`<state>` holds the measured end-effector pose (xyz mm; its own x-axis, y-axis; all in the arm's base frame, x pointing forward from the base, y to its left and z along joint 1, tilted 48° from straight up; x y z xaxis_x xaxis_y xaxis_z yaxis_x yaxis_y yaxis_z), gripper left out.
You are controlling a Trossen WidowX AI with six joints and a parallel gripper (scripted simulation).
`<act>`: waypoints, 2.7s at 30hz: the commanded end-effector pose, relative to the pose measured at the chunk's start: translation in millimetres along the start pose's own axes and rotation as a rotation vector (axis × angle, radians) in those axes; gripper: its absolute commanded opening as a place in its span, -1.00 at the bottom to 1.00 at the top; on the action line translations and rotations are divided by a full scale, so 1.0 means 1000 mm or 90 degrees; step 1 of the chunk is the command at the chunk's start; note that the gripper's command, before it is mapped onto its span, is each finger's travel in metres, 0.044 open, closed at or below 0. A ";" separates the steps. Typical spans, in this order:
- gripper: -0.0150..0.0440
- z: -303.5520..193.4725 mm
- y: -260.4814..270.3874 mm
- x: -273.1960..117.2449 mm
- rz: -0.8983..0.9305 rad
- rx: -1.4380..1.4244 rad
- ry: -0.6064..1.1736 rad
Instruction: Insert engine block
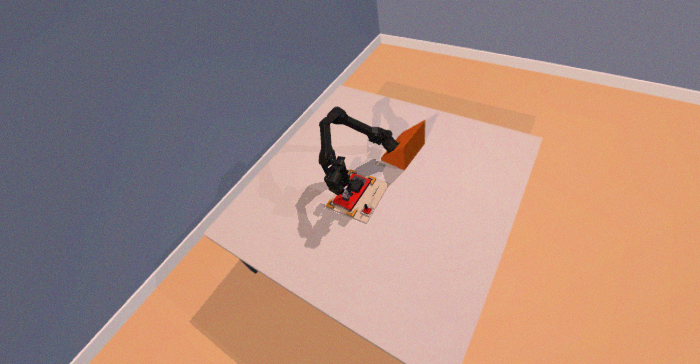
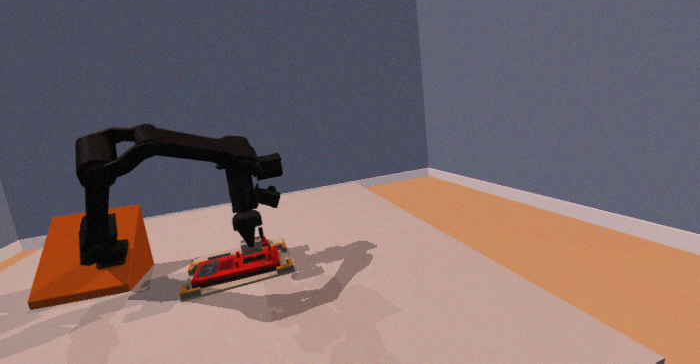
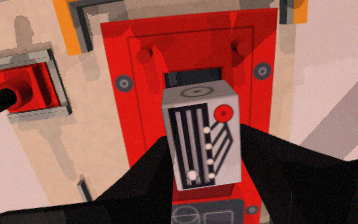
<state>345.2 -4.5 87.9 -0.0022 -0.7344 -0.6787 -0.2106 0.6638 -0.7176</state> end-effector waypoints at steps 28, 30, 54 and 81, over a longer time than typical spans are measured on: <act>0.04 0.000 -0.001 0.007 -0.003 0.051 0.000; 0.04 0.000 -0.001 0.007 -0.003 0.053 0.000; 0.04 0.000 -0.001 0.012 -0.003 0.042 0.000; 0.04 0.000 -0.001 0.017 -0.004 0.043 0.000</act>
<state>346.0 -16.7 77.7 -0.0010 -0.7345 -0.6786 -0.1389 0.6721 -0.7273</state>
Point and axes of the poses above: the point midway between the two fingers, 35 mm back from their tips, its own x axis out along the fingers, its own y axis across the jaws, z = x × y, the point moved 4 cm from there along -x, back along the fingers, and after that the axes turned 5 degrees about -x, right-handed, at the moved point
